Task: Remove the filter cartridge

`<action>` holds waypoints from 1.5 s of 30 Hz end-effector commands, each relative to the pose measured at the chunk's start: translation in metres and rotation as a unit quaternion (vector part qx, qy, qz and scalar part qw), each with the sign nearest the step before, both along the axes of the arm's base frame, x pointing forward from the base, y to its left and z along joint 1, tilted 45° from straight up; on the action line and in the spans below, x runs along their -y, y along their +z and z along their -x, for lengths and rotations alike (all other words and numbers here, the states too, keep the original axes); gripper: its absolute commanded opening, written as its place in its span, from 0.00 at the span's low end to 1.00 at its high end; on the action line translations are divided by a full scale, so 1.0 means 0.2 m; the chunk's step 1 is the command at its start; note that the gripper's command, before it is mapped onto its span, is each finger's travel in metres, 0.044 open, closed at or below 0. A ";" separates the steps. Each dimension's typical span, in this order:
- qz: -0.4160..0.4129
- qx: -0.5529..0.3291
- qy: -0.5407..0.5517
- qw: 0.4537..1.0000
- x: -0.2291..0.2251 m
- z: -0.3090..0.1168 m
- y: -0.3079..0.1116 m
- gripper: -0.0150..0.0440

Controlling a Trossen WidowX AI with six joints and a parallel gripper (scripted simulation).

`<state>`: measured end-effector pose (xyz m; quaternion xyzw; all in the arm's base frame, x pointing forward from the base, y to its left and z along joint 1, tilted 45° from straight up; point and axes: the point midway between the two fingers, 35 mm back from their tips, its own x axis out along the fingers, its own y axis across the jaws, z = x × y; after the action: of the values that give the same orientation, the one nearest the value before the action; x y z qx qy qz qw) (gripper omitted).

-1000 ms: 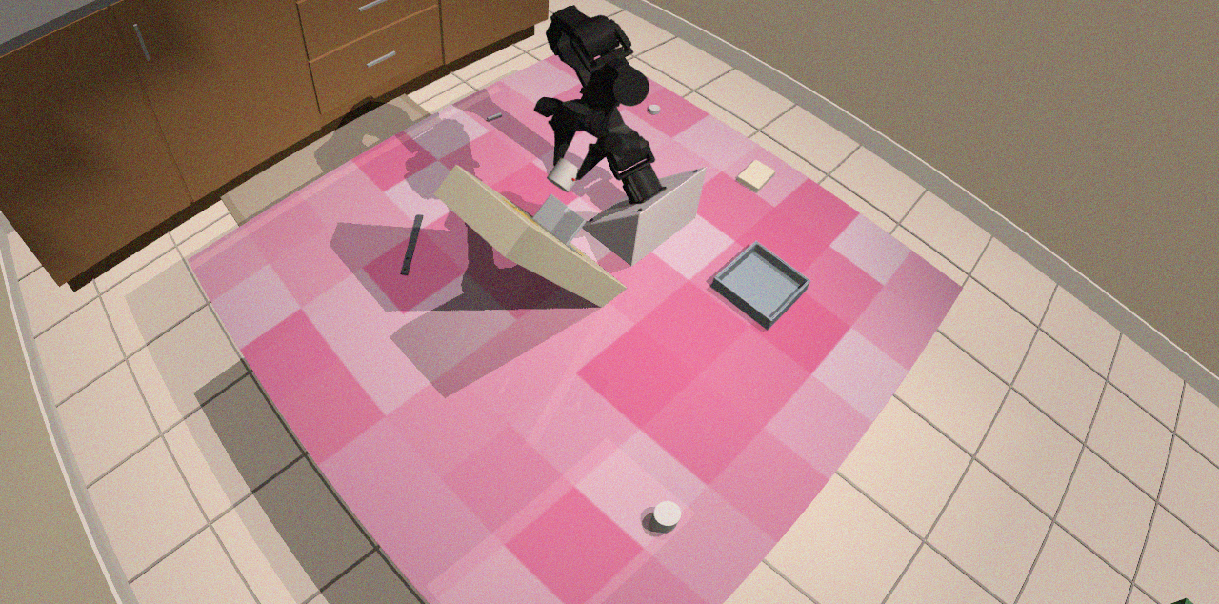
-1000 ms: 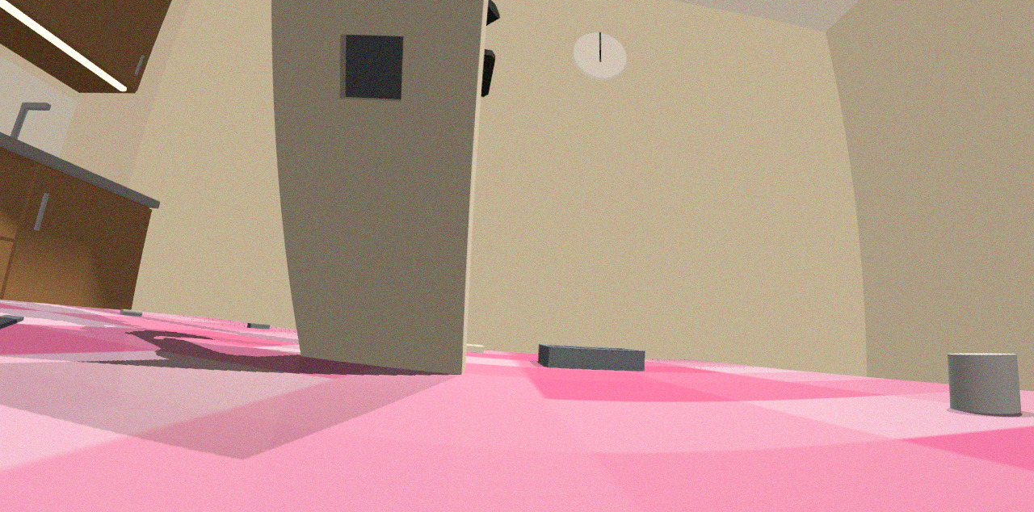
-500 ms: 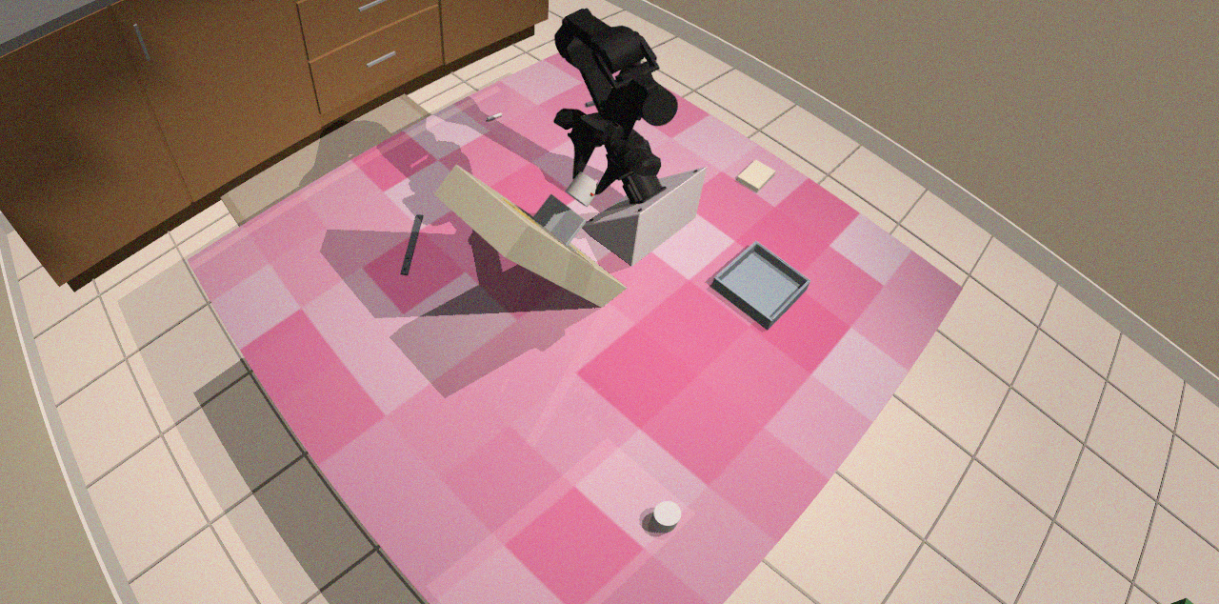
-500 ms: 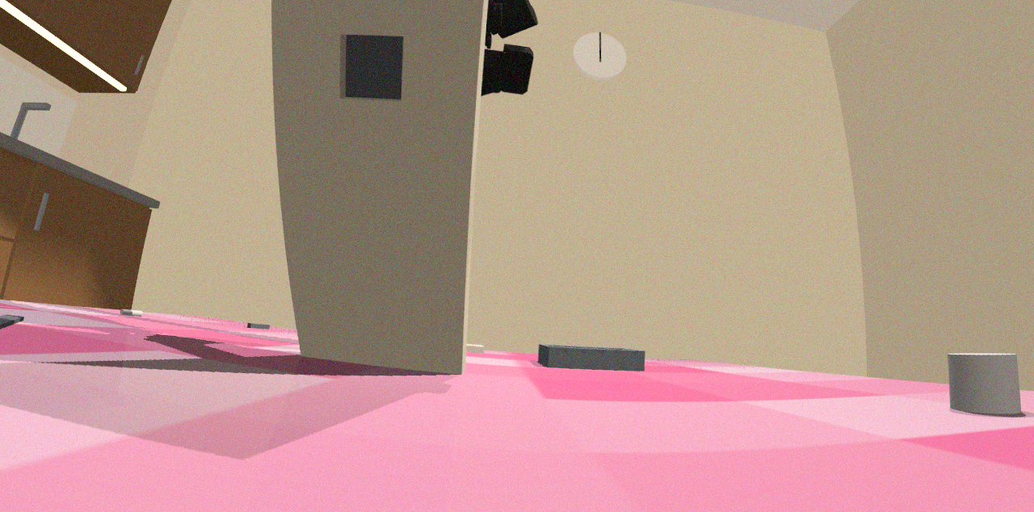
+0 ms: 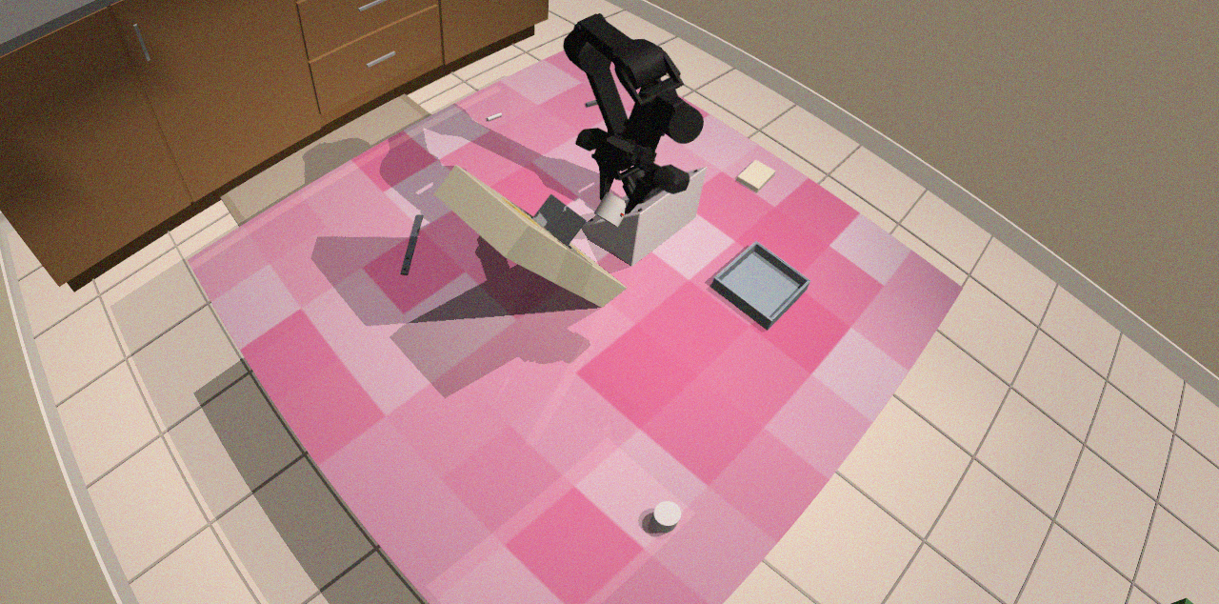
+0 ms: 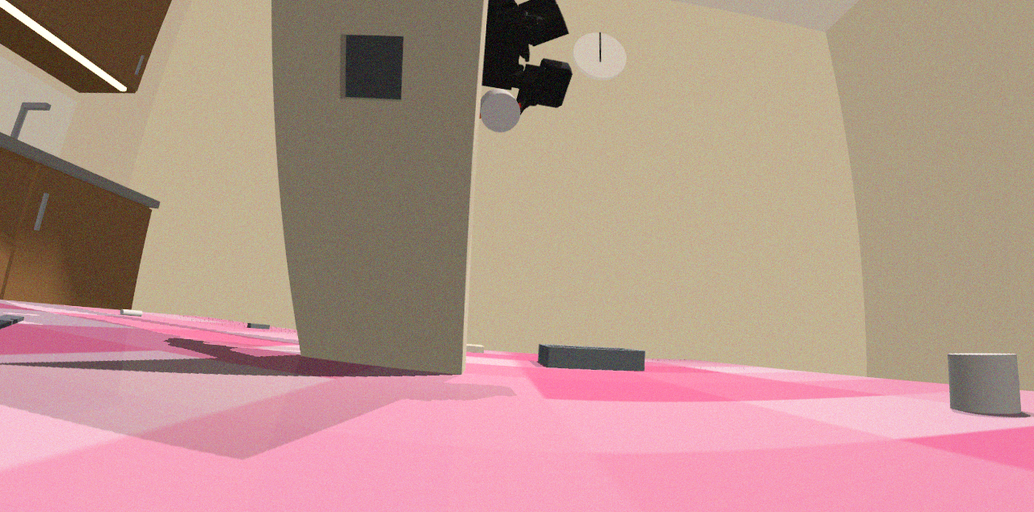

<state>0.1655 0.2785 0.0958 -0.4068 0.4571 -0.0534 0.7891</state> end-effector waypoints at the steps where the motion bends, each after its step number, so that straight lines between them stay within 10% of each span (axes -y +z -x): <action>1: 0.017 -0.058 0.049 0.997 -0.04 0.10 -0.12 0.25; 20: 0.052 -0.310 0.333 0.889 -0.24 0.58 -0.60 0.25; 45: 0.067 -0.420 0.451 0.785 0.00 1.05 -0.99 0.25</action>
<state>-0.0282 0.2919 -0.0905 -0.5963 0.5064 0.4285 0.4521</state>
